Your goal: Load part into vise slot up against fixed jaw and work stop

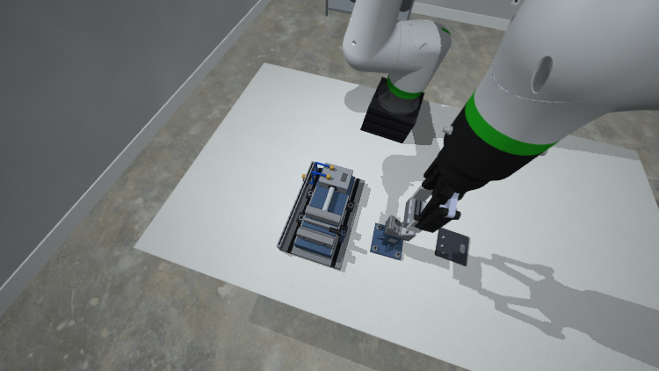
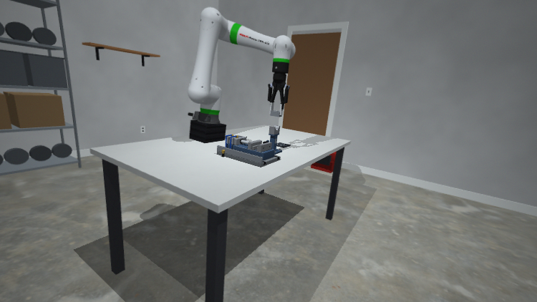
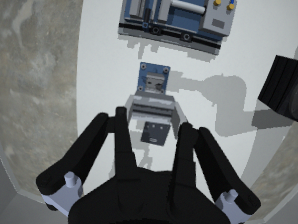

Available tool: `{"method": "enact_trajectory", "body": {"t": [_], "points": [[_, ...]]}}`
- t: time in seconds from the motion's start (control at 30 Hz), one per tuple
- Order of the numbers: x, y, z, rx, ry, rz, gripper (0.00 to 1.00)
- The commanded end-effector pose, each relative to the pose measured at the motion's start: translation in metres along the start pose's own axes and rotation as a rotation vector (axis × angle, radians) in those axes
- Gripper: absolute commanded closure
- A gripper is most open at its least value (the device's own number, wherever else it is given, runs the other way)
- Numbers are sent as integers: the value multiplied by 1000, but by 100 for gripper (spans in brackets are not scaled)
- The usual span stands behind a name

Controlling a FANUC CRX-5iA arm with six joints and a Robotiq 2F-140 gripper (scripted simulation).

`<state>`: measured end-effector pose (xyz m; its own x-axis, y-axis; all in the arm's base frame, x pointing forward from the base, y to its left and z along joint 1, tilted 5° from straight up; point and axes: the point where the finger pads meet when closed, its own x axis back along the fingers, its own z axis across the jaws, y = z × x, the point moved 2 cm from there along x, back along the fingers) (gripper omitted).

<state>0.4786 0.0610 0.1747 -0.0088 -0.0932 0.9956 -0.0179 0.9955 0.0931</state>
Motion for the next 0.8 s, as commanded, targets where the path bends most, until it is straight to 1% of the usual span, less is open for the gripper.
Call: {"method": "enact_trajectory", "body": {"t": [0.0, 0.33, 0.6, 0.67, 0.77], "points": [[0, 0, 0, -3, 0, 0, 100], [0, -6, -3, -46, 0, 0, 100], [1, -20, -8, -156, -1, 1, 100], [1, -20, -8, -156, -1, 1, 100], [1, -28, -11, -216, -1, 1, 100]]}}
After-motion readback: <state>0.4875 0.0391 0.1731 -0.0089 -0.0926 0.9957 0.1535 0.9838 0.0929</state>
